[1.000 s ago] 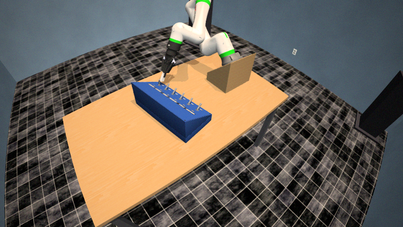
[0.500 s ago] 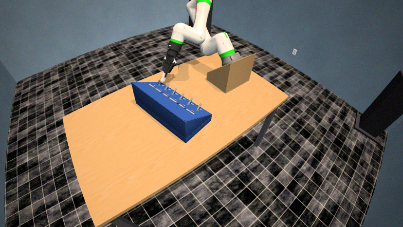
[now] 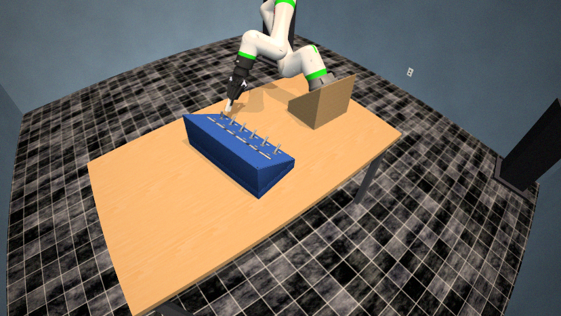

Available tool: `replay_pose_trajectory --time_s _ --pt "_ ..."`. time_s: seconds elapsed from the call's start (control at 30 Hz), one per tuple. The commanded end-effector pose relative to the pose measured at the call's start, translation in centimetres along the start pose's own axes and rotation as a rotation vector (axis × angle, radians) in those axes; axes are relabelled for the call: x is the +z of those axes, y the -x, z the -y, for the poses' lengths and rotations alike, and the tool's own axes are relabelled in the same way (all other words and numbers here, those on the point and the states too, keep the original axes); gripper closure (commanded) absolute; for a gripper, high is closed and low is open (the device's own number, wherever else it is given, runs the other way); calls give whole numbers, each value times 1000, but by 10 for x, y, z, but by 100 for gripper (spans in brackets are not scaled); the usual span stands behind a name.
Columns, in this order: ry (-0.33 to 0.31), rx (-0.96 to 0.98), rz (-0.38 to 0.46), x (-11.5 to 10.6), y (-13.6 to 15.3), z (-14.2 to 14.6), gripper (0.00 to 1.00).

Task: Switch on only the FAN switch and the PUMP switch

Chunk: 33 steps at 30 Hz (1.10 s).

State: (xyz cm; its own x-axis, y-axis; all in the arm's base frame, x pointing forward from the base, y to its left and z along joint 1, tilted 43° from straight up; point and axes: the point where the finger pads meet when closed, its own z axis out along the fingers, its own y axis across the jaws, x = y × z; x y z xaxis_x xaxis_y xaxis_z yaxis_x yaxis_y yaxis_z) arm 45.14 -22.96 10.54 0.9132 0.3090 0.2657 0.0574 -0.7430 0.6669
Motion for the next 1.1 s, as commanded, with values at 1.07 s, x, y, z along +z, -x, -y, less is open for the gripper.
replay_pose_trajectory --time_s 1.07 --pt "-16 0 9 -91 10 92 100"
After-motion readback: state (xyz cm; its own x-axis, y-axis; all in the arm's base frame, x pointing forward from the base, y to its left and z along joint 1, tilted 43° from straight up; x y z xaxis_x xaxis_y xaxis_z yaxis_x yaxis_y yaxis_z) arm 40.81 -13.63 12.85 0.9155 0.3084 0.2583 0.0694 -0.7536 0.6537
